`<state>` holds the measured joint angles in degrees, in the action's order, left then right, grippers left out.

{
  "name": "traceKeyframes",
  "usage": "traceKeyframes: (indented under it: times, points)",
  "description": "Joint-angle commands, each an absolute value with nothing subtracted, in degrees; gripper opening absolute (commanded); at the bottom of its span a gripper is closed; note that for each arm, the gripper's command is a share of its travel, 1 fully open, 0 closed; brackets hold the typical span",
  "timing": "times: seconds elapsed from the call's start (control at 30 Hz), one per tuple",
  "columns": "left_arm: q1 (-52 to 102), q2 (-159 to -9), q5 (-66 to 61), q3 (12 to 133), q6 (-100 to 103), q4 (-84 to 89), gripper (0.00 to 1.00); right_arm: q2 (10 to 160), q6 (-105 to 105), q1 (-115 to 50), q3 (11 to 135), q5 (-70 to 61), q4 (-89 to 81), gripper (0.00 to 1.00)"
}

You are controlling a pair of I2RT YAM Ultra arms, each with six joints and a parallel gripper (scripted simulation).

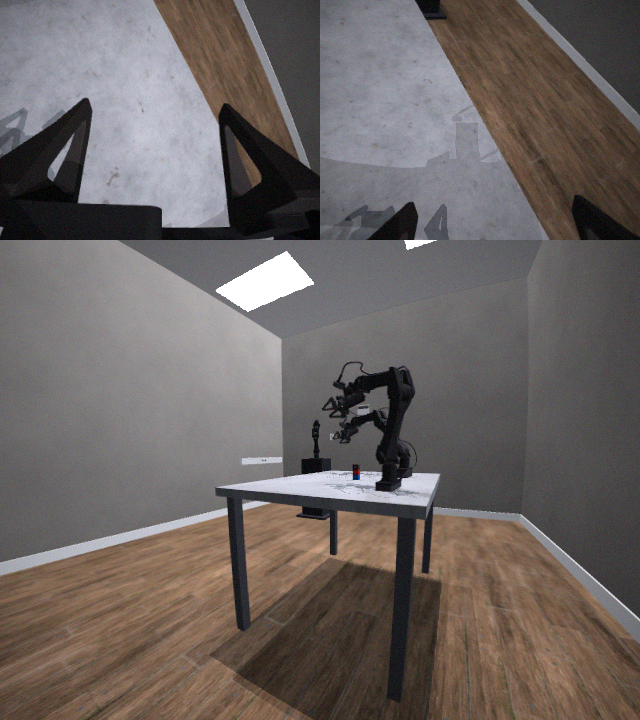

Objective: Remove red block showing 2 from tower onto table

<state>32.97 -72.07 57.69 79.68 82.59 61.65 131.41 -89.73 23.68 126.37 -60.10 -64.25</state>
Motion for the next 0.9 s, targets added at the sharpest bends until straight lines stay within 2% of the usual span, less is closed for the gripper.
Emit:
traceKeyframes:
  times: [0.0, 0.57, 0.87]
  points:
    - [32.97, -71.53, 58.76, 80.52, 82.30, 61.78, 1.00, 130.91, -89.62, 23.69, 126.76, -60.96, -64.90, 1.00]
    - [32.97, -71.96, 57.75, 79.86, 82.59, 61.55, 1.00, 130.92, -89.73, 23.69, 126.62, -60.18, -64.14, 1.00]
    - [35.68, -74.95, 55.78, 78.49, 66.87, 59.69, 1.00, 124.25, -82.49, 17.73, 123.98, -54.00, -68.85, 1.00]
